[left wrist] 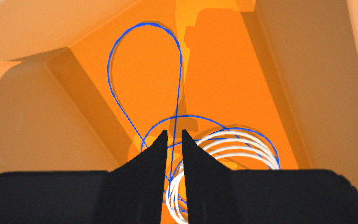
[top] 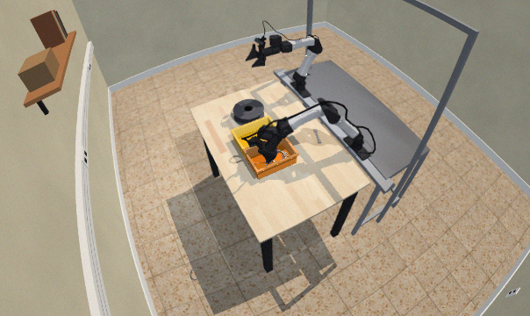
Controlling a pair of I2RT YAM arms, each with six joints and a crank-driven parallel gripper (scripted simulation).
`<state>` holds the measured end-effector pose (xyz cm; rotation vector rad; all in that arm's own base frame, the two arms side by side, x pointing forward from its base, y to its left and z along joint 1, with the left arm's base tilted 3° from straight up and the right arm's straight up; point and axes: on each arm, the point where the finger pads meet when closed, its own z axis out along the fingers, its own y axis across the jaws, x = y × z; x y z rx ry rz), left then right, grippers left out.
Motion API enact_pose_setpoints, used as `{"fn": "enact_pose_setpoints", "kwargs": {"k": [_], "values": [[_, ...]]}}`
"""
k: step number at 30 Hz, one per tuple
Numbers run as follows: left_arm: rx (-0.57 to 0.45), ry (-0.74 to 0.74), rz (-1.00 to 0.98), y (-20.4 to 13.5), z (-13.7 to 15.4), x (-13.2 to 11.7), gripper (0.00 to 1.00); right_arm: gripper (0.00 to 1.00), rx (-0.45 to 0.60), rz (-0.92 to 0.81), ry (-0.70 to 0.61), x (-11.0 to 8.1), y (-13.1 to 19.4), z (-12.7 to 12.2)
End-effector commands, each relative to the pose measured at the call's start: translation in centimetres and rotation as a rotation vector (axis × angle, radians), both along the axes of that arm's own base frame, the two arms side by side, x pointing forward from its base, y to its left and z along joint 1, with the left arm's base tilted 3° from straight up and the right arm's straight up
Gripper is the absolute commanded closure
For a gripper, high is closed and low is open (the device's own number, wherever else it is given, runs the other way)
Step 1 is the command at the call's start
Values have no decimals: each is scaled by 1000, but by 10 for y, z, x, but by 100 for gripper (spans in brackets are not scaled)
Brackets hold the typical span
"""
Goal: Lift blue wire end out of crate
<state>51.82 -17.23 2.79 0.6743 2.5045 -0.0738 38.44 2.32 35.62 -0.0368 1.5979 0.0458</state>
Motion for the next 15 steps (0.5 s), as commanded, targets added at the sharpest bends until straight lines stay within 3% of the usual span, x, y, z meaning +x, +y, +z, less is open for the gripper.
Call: {"fn": "enact_pose_setpoints", "kwargs": {"k": [1,15], "values": [[1,-10,-9,-3,7,2,89,0,-5,-1,-28,-2,-4,4],[1,-10,-9,-3,7,2,100,0,-5,-1,-28,-2,-4,4]]}}
